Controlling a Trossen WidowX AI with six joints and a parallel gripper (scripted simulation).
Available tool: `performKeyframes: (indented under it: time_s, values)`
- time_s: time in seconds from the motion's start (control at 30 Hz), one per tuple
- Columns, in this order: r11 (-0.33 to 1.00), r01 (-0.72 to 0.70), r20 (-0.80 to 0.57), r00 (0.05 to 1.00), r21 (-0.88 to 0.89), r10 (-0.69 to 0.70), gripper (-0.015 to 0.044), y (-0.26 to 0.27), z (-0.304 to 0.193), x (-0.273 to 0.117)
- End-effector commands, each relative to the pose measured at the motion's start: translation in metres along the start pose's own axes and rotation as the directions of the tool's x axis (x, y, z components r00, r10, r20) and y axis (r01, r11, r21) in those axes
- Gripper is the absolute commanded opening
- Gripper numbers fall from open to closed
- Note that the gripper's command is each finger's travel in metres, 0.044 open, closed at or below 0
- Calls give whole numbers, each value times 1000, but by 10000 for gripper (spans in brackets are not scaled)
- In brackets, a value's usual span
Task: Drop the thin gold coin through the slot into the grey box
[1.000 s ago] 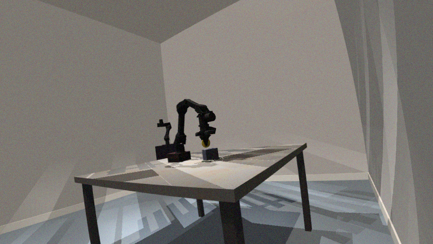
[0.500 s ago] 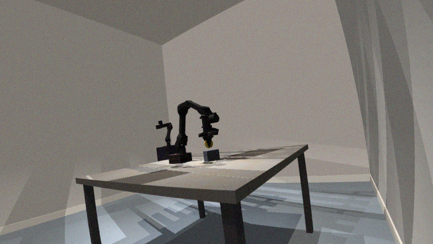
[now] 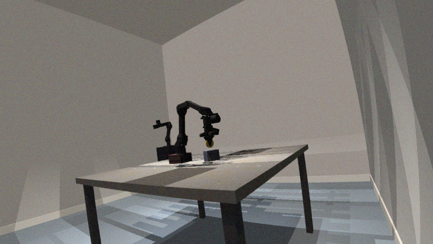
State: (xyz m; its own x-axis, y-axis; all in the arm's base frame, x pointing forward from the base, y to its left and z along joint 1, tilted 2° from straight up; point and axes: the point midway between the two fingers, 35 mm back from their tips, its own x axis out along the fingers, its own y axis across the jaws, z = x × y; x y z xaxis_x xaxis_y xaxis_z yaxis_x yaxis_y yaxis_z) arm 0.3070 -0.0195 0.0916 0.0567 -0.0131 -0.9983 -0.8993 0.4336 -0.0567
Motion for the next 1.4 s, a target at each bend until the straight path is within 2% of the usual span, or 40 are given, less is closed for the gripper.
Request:
performKeyframes:
  time_s: [0.0, 0.43, 1.37]
  values:
    - [1000, 6, 1, 1000, 5, -6, 0, 10, 6, -1]
    - [1000, 3, 6, 1000, 12, -3, 0, 37, 21, 1]
    - [1000, -6, 3, 1000, 15, 6, 0, 38, 22, 1]
